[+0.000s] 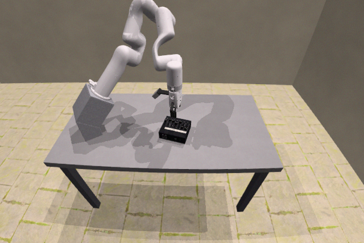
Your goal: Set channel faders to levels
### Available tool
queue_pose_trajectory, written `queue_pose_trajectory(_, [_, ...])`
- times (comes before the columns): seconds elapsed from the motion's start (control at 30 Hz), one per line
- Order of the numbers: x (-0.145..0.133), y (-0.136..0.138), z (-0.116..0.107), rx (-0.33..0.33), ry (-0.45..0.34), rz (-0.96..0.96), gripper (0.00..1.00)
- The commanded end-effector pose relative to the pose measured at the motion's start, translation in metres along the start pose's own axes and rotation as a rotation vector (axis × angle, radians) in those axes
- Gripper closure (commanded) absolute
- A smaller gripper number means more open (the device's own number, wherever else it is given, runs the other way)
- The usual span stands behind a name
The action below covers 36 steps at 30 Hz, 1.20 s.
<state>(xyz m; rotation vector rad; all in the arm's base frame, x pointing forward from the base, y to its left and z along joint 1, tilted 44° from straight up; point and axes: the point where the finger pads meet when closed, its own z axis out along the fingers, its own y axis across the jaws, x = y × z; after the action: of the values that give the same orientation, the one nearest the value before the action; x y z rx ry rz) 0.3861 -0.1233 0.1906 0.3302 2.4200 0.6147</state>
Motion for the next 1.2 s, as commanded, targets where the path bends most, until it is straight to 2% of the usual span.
queue_pose_trajectory(0.0, [-0.012, -0.006, 0.014, 0.005, 0.002, 0.278, 0.0])
queue_pose_trajectory(0.1, [-0.014, -0.008, 0.017, 0.003, 0.0, 0.324, 0.0])
queue_pose_trajectory(0.13, [-0.016, -0.009, 0.021, 0.002, -0.001, 0.463, 0.0])
queue_pose_trajectory(0.53, [-0.033, -0.028, 0.064, -0.009, -0.015, 0.999, 0.0])
queue_pose_trajectory(0.6, [-0.034, -0.029, 0.067, -0.01, -0.016, 1.092, 0.0])
queue_pose_trajectory(0.67, [-0.034, -0.029, 0.067, -0.01, -0.016, 1.092, 0.0])
queue_pose_trajectory(0.7, [-0.034, -0.03, 0.068, -0.009, -0.016, 1.229, 0.0])
queue_pose_trajectory(0.87, [-0.035, -0.031, 0.07, -0.004, -0.016, 1.432, 0.0])
queue_pose_trajectory(0.9, [-0.035, -0.031, 0.07, -0.001, -0.014, 1.476, 1.0])
queue_pose_trajectory(1.03, [-0.035, -0.031, 0.07, 0.018, -0.003, 1.627, 1.0])
queue_pose_trajectory(1.17, [-0.035, -0.031, 0.07, 0.018, -0.003, 1.627, 1.0])
